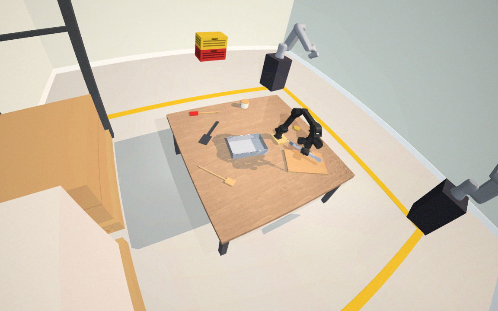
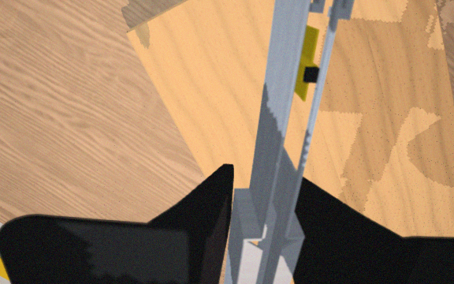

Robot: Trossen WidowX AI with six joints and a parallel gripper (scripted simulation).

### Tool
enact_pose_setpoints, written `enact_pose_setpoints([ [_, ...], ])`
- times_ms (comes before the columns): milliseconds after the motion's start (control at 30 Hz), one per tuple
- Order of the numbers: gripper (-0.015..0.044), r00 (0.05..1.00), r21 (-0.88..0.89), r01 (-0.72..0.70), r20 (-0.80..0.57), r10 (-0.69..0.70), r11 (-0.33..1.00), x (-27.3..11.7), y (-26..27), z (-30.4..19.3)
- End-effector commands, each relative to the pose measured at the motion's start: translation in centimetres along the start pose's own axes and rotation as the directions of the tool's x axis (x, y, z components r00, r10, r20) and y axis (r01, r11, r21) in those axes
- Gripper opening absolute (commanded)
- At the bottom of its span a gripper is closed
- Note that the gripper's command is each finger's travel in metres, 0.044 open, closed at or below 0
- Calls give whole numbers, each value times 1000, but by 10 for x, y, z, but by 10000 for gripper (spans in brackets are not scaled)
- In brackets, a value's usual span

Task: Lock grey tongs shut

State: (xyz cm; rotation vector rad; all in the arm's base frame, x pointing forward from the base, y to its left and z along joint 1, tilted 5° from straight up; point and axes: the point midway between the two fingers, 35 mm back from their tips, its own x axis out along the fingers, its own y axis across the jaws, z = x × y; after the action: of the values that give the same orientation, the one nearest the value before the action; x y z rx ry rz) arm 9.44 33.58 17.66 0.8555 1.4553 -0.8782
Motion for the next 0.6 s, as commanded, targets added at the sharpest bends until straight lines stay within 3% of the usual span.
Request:
enact_pose_setpoints([
  [0, -150, 1000, -62, 0, -12, -1, 998, -3, -21, -17],
  [567, -150, 1000, -243, 13, -13, -17, 970, -3, -87, -54],
])
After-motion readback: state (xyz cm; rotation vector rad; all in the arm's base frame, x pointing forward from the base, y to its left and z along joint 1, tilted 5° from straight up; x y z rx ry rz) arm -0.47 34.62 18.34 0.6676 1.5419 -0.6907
